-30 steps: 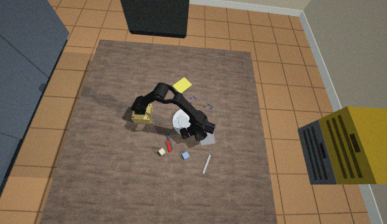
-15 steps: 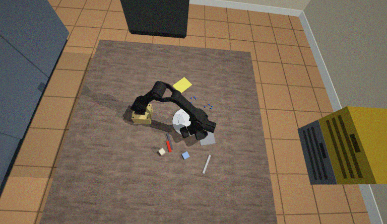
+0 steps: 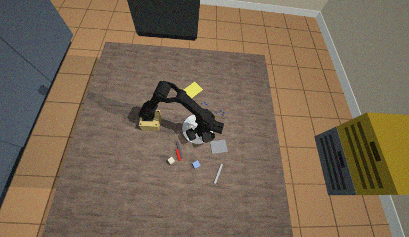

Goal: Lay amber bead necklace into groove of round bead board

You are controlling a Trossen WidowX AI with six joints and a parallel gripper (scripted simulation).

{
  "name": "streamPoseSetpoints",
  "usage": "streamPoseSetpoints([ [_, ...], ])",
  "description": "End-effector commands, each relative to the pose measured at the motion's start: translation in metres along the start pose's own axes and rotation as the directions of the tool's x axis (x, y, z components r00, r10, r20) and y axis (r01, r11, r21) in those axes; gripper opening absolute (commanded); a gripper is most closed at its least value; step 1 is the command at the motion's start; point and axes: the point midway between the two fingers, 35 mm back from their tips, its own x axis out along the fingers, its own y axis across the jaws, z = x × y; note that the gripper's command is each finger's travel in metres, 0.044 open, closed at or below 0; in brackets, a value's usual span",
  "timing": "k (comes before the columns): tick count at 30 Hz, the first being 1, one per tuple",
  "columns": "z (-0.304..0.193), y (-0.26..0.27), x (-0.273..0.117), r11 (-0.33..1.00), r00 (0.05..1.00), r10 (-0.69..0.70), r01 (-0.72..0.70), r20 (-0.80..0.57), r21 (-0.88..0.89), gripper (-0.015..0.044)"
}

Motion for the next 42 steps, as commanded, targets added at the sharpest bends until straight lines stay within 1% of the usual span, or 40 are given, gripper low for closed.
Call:
streamPoseSetpoints([
  [1,-0.011,-0.004,0.001,1.000,1.000,-0.001,0.001,-0.002,0.003,0.0000],
  [23,-0.013,-0.005,0.025,1.000,1.000,-0.002,0.002,-0.002,0.003,0.0000],
  [36,-0.012,-0.003,0.021,1.000,1.000,0.003,-0.003,0.003,-0.001,0.0341],
  [39,-0.012,-0.004,0.014,1.000,1.000,0.002,-0.002,0.001,0.000,0.0420],
  [40,-0.013,-0.004,0.011,1.000,1.000,0.001,-0.001,0.000,0.001,0.0440],
  [42,-0.013,-0.004,0.005,1.000,1.000,-0.001,0.001,-0.001,0.002,0.0440],
])
